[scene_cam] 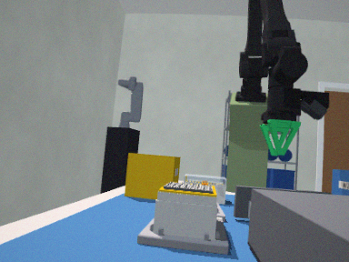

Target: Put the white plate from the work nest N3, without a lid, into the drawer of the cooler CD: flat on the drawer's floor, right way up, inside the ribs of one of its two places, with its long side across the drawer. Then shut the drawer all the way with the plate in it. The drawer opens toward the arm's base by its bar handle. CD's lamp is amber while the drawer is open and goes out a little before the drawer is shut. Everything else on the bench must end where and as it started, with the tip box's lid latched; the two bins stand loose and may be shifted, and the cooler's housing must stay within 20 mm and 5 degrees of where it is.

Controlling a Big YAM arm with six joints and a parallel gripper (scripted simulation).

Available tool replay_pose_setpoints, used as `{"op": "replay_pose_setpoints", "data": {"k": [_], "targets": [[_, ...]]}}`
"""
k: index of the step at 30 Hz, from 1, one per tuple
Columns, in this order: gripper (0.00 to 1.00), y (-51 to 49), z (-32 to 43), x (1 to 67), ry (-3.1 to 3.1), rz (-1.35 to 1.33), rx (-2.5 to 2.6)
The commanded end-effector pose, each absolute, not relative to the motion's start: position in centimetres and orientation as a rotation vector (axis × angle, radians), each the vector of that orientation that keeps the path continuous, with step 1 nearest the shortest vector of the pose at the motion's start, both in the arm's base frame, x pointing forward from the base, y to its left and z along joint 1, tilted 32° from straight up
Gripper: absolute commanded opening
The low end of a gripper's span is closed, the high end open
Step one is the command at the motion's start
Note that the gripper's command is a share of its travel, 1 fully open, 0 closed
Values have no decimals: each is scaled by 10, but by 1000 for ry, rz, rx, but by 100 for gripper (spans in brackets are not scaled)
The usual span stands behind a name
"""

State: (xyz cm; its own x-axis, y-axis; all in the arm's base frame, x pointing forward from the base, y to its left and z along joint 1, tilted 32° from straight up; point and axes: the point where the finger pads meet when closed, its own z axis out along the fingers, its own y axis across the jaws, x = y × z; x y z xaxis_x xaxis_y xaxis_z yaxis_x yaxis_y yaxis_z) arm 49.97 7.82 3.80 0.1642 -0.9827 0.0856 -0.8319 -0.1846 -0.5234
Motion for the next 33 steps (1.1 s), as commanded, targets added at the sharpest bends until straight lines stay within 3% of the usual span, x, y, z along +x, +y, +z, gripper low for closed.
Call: {"op": "replay_pose_setpoints", "data": {"k": [1,33], "targets": [[100,96,29,491,1812,-532,-2026],[100,212,31,483,2418,-234,-952]]}}
